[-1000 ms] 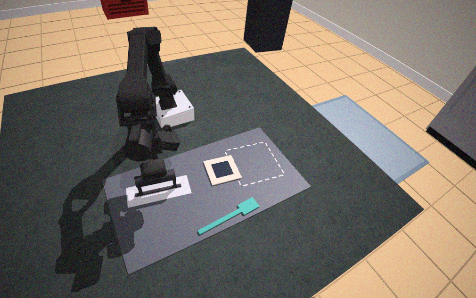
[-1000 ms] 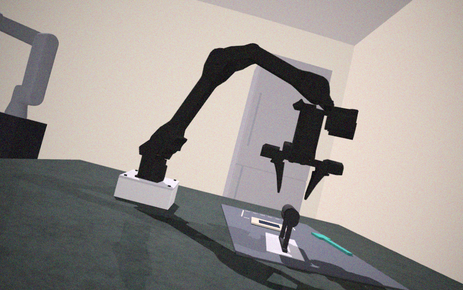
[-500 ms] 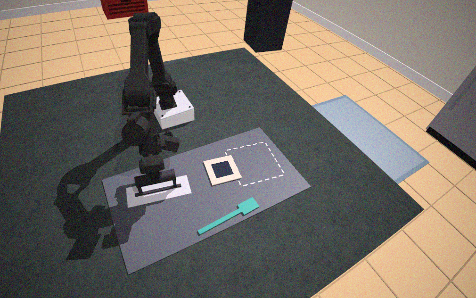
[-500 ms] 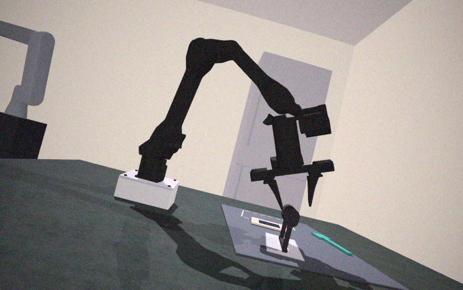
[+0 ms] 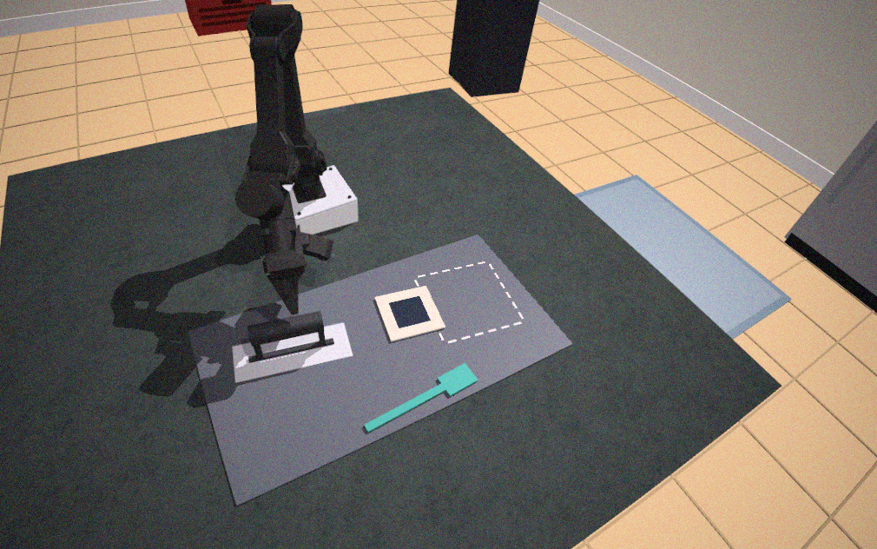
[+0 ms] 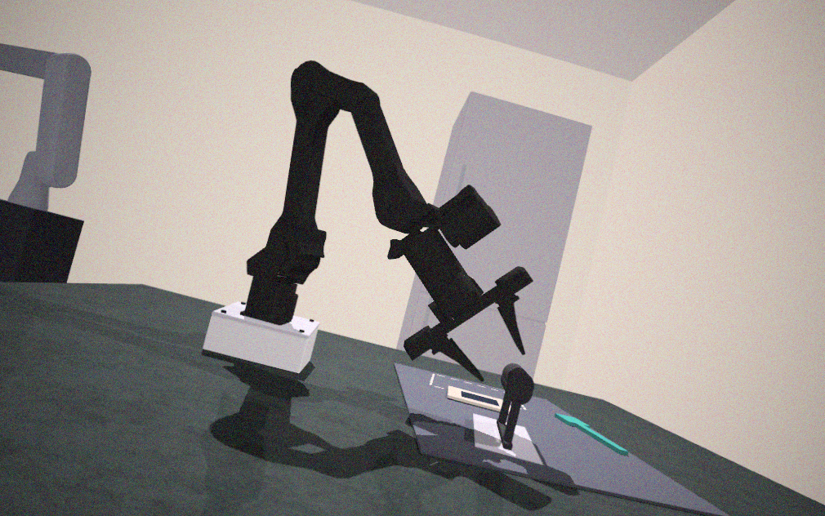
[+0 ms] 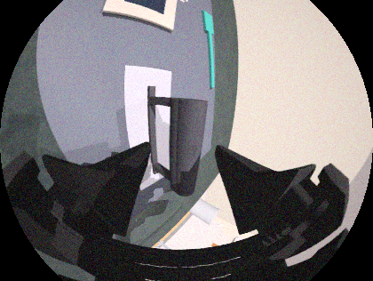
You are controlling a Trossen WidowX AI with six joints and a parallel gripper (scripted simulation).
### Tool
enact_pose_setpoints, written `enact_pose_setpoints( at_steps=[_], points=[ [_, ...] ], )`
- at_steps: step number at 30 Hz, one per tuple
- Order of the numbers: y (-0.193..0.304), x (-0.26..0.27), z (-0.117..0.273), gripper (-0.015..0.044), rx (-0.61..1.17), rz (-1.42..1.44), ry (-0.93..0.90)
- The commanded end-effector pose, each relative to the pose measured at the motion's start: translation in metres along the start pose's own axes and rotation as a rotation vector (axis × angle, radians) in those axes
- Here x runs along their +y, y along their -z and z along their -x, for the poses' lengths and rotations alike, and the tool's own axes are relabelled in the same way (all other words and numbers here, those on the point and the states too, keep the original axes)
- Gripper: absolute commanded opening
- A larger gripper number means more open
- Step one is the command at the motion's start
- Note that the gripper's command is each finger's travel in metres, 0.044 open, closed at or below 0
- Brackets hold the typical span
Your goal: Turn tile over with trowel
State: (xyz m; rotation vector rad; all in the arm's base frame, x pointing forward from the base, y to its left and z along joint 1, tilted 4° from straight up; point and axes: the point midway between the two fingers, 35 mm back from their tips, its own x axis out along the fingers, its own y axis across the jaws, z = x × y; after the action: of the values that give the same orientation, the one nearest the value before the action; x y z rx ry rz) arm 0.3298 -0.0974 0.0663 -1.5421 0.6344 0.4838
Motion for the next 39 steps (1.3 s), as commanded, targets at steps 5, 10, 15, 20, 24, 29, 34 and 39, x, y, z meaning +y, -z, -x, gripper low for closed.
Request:
enact_pose_setpoints(
  at_steps=[5,10,15,20,24,29,34,39],
  points=[
    [-0.002,0.0,0.003,0.03,-0.002,0.008,0.042],
    [-0.001,-0.001,-0.004,0.03,-0.002,0.008,0.043],
    [-0.001,-0.002,-0.012,0.03,-0.001,0.008,0.043],
    [-0.001,-0.003,-0.019,0.03,-0.001,0.006,0.043],
    [-0.001,-0.003,-0.025,0.03,-0.001,0.006,0.044],
    [-0.001,-0.004,-0.033,0.03,-0.001,0.006,0.044],
    [-0.001,-0.004,-0.041,0.03,-0.001,0.007,0.045],
    [-0.001,-0.003,-0.049,0.03,-0.001,0.007,0.045]
  ],
)
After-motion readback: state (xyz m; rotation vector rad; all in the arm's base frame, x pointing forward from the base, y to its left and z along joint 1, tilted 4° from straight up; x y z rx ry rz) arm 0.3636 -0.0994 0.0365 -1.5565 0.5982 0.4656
